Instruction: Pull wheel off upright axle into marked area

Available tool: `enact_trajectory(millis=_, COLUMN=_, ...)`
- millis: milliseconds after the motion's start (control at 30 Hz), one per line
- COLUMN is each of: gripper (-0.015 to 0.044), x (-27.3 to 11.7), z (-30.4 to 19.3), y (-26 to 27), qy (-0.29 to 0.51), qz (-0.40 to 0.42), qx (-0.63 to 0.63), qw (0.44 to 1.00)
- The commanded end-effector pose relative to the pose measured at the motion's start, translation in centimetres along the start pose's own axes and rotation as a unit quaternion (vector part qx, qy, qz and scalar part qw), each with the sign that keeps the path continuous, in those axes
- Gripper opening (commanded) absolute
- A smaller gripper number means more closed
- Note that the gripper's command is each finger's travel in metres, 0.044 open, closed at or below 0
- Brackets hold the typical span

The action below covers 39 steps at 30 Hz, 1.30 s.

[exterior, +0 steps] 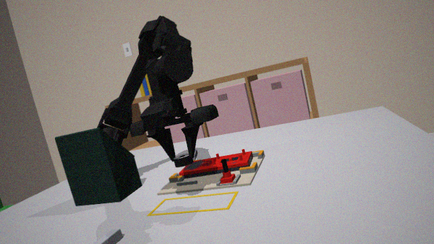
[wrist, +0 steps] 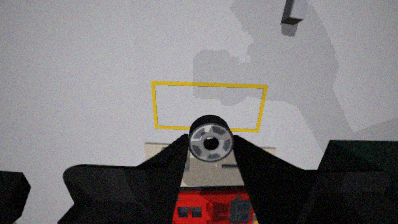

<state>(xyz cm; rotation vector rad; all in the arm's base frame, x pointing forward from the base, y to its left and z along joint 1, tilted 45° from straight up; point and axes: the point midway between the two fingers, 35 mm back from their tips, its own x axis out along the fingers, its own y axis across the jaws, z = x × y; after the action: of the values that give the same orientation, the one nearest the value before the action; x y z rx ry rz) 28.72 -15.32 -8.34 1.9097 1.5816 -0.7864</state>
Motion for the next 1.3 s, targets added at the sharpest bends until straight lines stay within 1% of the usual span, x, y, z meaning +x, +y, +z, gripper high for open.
enact_trajectory(millis=0, gripper=0.0000, x=1.2, z=0.0, y=-0.3, qy=0.005, qz=-0.004, qx=0.004, qw=1.000)
enact_trajectory(millis=133, gripper=0.0000, x=2.3, z=0.0, y=-0.2, qy=0.004, qz=-0.004, qx=0.004, qw=1.000)
enact_trajectory(millis=500, gripper=0.0000, x=9.4, z=-0.2, y=-0.3, qy=0.007, qz=-0.003, qx=0.004, qw=1.000)
enact_trajectory(millis=767, gripper=0.0000, x=9.8, z=-0.3, y=-0.4, qy=0.007, qz=-0.004, qx=0.004, qw=1.000)
enact_trajectory(millis=800, gripper=0.0026, x=9.3, z=-0.1, y=-0.3, qy=0.004, qz=-0.003, qx=0.001, qw=1.000)
enact_trajectory(millis=1133, gripper=0.0289, x=9.0, z=-0.1, y=-0.2, qy=0.004, qz=-0.003, qx=0.001, qw=1.000)
enact_trajectory(millis=1167, gripper=0.0300, x=8.6, z=-0.1, y=-0.2, qy=0.004, qz=-0.003, qx=0.001, qw=1.000)
enact_trajectory(millis=1267, gripper=0.0300, x=6.4, z=0.0, y=-0.1, qy=0.004, qz=-0.003, qx=0.003, qw=1.000)
